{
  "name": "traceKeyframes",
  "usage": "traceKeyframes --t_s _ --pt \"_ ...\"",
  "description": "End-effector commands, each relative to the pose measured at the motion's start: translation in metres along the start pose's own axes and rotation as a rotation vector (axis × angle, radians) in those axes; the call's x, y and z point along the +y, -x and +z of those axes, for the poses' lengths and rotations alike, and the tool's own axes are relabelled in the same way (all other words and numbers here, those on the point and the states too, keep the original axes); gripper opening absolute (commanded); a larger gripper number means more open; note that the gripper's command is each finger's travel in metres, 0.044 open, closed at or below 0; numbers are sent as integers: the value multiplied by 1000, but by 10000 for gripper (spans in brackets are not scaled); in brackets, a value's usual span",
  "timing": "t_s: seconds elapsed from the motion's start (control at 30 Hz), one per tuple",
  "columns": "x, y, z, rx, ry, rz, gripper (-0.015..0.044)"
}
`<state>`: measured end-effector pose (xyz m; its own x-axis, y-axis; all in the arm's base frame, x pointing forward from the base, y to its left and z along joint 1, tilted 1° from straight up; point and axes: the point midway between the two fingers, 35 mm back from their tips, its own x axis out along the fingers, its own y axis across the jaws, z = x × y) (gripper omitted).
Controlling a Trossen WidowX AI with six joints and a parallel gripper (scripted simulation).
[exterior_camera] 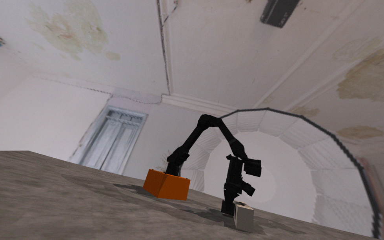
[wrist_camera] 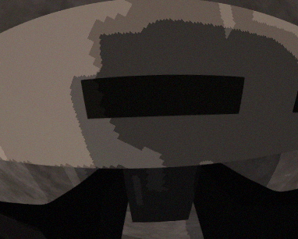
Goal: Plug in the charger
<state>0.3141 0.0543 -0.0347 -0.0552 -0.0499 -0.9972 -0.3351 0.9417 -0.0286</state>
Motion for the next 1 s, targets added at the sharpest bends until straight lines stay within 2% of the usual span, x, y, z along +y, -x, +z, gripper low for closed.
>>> traceKeyframes --t_s 0.0,0.97 --pt "1 0 9 -39 1 0 0" --pt "1 3 7 -39 1 0 0"
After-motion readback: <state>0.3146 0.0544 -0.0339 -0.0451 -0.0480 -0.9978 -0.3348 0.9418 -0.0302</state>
